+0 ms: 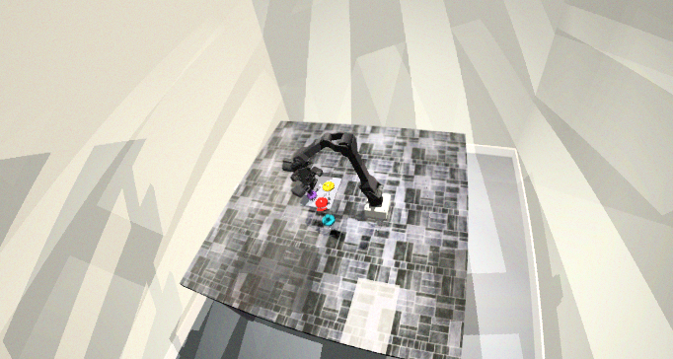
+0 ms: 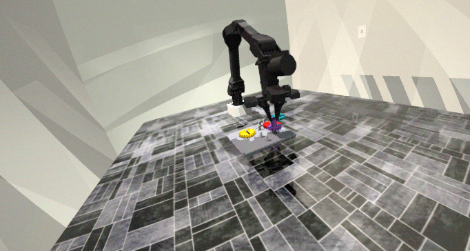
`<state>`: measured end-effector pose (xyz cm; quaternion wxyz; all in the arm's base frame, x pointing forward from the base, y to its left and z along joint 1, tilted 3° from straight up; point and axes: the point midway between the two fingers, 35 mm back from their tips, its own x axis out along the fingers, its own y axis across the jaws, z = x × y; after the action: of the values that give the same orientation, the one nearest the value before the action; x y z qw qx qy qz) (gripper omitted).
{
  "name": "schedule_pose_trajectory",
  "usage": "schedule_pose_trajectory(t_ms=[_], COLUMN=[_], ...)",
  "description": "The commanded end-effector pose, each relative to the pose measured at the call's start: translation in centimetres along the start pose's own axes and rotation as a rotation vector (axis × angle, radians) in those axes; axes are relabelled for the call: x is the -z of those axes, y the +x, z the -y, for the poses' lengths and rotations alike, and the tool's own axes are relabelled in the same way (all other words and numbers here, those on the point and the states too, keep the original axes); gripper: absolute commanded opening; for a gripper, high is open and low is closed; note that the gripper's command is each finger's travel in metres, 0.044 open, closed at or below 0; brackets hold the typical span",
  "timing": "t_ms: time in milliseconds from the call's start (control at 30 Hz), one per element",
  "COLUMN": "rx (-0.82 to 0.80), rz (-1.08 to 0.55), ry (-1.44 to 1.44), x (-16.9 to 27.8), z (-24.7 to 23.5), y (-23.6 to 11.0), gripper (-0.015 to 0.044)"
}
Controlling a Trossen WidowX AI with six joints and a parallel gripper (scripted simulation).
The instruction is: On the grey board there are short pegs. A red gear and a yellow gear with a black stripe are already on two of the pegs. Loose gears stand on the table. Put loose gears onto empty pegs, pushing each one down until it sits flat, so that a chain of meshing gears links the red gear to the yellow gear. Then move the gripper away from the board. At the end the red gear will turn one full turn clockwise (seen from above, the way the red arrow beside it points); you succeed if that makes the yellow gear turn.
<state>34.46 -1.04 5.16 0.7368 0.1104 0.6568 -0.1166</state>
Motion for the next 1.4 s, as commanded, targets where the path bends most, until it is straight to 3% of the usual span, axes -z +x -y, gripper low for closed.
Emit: schedule_pose_trajectory(t_ms=[0,500,1367], rx=[0.008,0.003,0.010], rz=[-0.035,-0.036,-0.035], ry=[-0.042,-0.348,0.024], x=[0.6,0.6,0.6], z=[0.1,0.2,0.2], y=[0.4,0.2,0.8], gripper=[0.0000,0.0000,0.0000])
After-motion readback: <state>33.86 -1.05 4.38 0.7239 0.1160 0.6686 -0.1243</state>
